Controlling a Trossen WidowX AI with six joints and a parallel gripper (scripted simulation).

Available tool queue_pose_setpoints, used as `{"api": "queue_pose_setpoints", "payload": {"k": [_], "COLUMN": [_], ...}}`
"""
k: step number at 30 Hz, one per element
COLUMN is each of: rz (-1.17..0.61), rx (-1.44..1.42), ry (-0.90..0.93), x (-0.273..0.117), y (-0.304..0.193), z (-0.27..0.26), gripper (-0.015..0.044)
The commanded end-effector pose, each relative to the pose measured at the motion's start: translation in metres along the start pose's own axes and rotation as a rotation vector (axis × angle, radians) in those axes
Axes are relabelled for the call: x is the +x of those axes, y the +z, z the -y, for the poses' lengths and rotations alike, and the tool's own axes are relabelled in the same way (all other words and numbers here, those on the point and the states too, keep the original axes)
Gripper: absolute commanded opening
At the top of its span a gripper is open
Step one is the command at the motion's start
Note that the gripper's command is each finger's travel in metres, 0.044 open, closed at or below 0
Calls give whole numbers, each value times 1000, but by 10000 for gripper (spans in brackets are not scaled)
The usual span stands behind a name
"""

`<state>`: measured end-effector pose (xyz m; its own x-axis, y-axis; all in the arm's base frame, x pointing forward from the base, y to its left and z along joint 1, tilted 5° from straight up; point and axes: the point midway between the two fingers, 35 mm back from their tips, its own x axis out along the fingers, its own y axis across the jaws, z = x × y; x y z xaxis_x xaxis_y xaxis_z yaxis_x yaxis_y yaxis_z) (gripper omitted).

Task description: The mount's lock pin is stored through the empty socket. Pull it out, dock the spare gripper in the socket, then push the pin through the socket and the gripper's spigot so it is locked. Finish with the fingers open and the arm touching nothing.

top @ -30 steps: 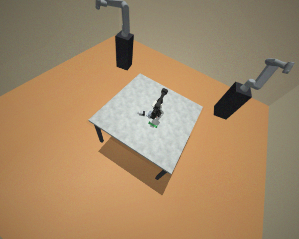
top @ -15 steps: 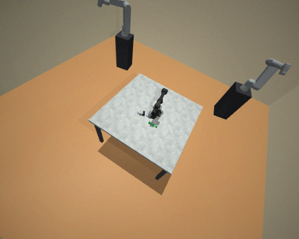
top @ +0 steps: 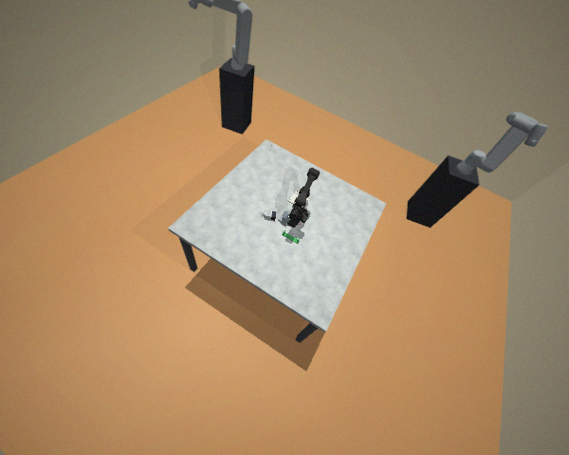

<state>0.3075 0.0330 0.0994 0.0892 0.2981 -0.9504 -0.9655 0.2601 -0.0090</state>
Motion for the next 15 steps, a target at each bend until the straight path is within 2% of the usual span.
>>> {"api": "queue_pose_setpoints", "payload": {"k": [1, 15], "rz": [3, 1], "rx": [5, 3], "ry": [0, 1], "x": [0, 3], "y": [4, 15], "z": [1, 1], "gripper": [0, 0]}}
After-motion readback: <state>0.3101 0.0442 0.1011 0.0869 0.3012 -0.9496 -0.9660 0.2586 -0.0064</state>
